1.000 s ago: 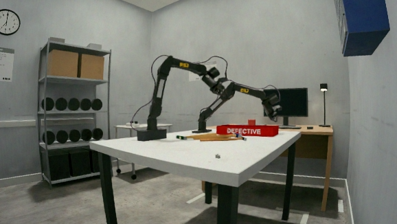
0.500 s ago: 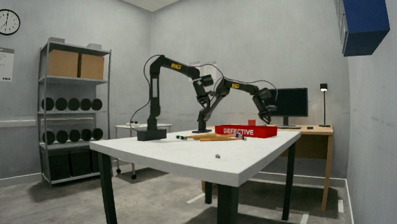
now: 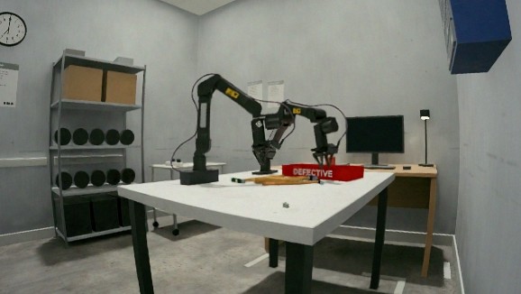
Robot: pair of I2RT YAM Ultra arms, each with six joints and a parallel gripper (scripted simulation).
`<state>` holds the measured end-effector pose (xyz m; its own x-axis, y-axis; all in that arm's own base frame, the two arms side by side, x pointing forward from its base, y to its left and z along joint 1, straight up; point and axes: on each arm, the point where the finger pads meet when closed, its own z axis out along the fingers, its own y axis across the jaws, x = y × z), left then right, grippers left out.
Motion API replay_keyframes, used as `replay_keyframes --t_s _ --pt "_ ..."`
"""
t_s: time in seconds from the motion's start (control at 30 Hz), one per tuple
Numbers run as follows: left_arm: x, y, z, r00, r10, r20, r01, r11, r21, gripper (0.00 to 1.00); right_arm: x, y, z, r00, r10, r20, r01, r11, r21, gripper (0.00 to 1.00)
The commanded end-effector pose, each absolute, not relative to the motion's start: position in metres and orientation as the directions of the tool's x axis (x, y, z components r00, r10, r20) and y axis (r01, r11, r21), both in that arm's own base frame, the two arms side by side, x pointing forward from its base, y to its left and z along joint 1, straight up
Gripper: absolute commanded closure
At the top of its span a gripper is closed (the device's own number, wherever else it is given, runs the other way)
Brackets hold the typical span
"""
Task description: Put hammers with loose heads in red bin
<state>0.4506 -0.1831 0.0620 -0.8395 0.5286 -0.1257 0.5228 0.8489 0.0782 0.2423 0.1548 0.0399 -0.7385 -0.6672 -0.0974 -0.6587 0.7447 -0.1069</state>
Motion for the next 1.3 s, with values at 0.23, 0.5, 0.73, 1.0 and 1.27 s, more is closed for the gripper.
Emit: replay_keyframes --t_s 0.23,0.5,0.73,1.0,1.27 --pt "0.406 -0.205 0.043 -0.759 0.651 -0.001 0.651 0.759 0.000 0.55 0.231 0.148 -0.005 -0.649 -0.760 -0.011 -0.760 0.649 0.011 0.45" --pt "0.407 -0.202 0.045 -0.758 0.652 -0.010 0.652 0.759 0.002 0.55 0.230 0.147 -0.007 -0.651 -0.759 -0.002 -0.759 0.651 -0.001 0.45" --pt "0.409 -0.200 0.034 -0.764 0.644 -0.022 0.644 0.765 0.006 0.55 0.231 0.151 -0.018 -0.647 -0.762 -0.002 -0.762 0.647 -0.001 0.45" --pt "0.408 -0.201 0.019 -0.763 0.647 -0.013 0.647 0.763 0.003 0.55 0.231 0.151 -0.030 -0.647 -0.762 -0.002 -0.762 0.647 -0.001 0.45" --pt "0.408 -0.201 0.019 -0.763 0.647 -0.013 0.647 0.763 0.003 0.55 0.231 0.151 -0.032 -0.647 -0.762 -0.002 -0.762 0.647 -0.001 0.45"
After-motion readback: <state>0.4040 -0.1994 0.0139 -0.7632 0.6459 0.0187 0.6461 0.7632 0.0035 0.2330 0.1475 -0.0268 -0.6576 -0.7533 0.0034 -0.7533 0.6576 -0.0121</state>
